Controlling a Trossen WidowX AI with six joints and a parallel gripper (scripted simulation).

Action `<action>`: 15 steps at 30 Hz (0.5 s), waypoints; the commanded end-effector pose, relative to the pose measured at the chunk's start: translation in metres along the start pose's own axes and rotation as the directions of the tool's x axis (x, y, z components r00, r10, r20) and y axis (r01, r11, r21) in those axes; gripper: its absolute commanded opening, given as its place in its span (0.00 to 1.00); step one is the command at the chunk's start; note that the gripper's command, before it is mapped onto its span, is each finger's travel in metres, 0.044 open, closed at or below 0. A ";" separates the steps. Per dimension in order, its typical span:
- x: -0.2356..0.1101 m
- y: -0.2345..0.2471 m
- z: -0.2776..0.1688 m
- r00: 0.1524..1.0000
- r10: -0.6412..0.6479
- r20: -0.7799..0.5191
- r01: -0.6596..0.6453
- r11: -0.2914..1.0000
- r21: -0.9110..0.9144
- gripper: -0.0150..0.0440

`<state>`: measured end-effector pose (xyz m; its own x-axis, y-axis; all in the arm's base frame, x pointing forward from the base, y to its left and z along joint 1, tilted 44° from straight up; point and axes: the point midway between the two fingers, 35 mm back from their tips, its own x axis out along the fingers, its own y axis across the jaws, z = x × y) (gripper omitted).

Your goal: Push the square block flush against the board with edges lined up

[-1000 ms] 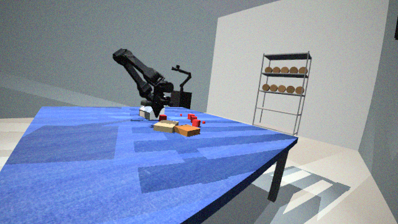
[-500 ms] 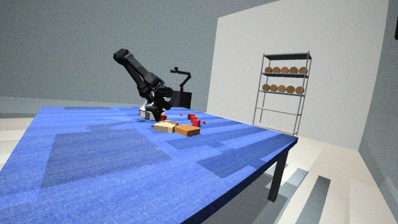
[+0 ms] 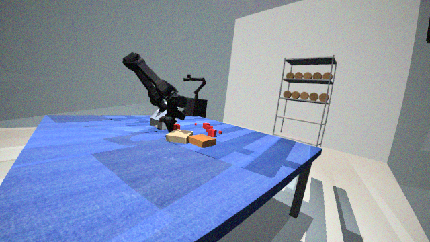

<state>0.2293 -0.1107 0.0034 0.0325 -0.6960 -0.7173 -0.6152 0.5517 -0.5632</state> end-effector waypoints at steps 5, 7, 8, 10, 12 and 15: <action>0.000 -0.002 0.008 1.000 -0.001 -0.002 0.001 1.000 -0.006 0.25; 0.000 -0.002 0.011 1.000 -0.001 -0.002 0.001 1.000 -0.006 0.25; 0.000 -0.002 0.012 1.000 -0.001 -0.002 0.001 1.000 -0.006 0.25; 0.000 -0.002 0.014 1.000 -0.001 -0.002 0.001 1.000 -0.006 0.25; 0.000 -0.002 0.016 1.000 -0.001 -0.001 0.001 1.000 -0.006 0.25; 0.000 -0.003 0.019 1.000 -0.001 -0.001 0.001 1.000 -0.006 0.25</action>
<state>0.2415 -0.1049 -0.0017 0.0317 -0.6950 -0.7184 -0.6214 0.5492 -0.5588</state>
